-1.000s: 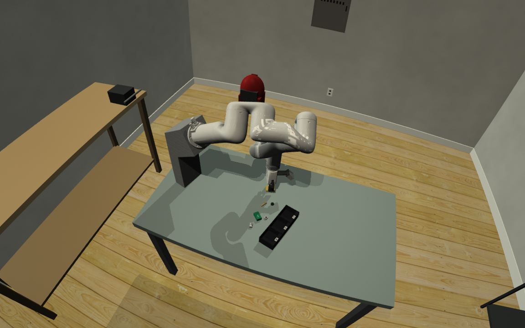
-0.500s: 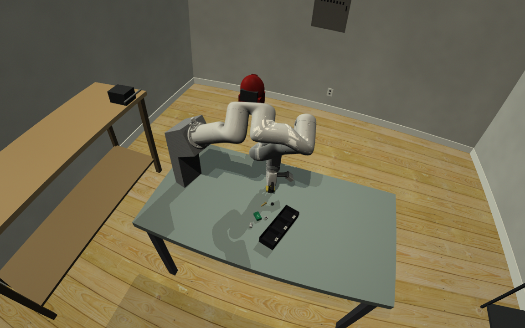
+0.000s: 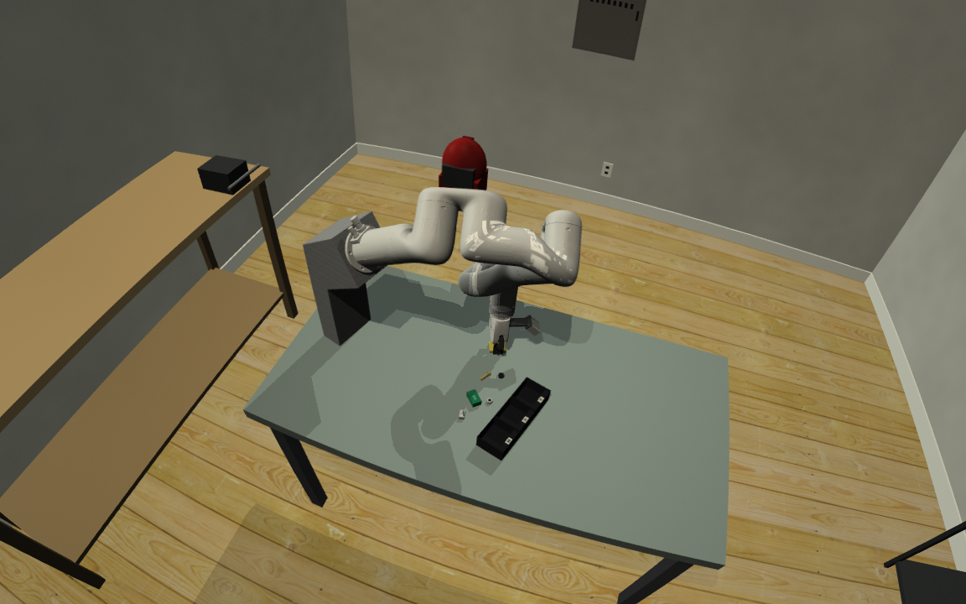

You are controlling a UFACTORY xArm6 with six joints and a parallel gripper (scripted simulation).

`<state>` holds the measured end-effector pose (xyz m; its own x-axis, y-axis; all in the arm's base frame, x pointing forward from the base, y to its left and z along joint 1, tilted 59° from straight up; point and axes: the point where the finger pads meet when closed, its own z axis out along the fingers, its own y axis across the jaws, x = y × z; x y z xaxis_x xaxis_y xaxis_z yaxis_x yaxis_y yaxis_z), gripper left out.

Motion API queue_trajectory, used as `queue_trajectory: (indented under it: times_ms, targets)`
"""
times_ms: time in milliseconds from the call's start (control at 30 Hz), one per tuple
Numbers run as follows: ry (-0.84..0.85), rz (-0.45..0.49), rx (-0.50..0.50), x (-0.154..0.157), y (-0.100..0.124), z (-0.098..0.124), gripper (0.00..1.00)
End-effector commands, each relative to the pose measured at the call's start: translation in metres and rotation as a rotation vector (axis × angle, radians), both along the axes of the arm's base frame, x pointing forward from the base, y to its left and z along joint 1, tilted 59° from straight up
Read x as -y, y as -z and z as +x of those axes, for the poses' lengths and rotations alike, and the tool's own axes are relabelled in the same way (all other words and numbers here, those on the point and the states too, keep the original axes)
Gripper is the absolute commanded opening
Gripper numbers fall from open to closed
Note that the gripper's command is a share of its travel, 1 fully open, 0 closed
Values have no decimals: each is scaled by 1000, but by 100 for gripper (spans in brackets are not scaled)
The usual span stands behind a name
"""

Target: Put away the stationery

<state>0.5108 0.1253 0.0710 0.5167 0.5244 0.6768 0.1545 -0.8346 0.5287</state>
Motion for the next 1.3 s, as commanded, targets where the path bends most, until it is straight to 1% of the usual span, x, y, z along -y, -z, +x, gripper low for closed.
queue_trajectory:
  times_ms: [0,933,1200,1267]
  targets:
    - [-1,0,1,0,0,0,0]
    - [-1,0,1,0,0,0,0]
    - [-1,0,1,-5,-14,-23,0]
    - [-1,0,1,-5,-14,-23,0]
